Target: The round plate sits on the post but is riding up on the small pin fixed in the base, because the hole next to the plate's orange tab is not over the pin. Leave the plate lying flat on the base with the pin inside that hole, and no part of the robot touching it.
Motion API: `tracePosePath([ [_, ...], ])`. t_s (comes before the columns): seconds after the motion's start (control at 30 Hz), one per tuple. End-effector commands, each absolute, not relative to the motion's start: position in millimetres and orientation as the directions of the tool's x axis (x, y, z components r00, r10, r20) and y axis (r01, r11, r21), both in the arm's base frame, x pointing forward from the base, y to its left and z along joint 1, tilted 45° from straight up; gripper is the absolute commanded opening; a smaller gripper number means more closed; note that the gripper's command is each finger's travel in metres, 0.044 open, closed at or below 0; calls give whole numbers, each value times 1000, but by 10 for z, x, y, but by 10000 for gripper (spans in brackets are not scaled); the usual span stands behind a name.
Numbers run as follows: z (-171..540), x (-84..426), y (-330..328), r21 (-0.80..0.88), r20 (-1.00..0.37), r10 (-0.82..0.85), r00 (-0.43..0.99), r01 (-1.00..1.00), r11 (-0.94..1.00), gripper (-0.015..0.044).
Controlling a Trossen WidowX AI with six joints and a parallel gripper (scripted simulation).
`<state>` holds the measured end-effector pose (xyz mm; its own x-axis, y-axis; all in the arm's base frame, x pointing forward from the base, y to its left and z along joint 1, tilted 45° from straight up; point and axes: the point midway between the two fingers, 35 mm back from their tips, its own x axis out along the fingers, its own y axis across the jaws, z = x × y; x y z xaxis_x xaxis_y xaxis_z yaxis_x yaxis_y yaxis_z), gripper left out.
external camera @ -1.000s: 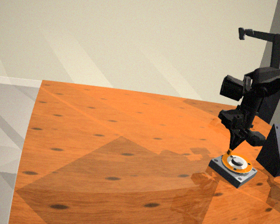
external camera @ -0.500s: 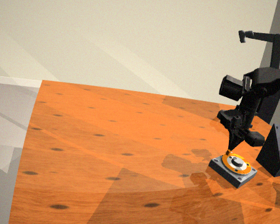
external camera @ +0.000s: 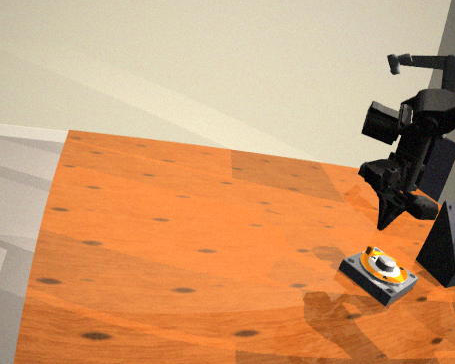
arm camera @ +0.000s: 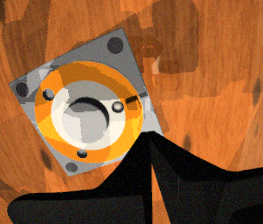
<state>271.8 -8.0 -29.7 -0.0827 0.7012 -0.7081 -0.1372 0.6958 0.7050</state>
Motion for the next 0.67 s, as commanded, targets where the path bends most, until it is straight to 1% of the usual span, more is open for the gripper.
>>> tracePosePath([
  [0.0, -218, 2725, -151, 699, -714, 695, -84, -151, 699, 0],
  [0.63, -277, 2723, -102, 704, -709, 701, -80, -138, 697, 0],
])
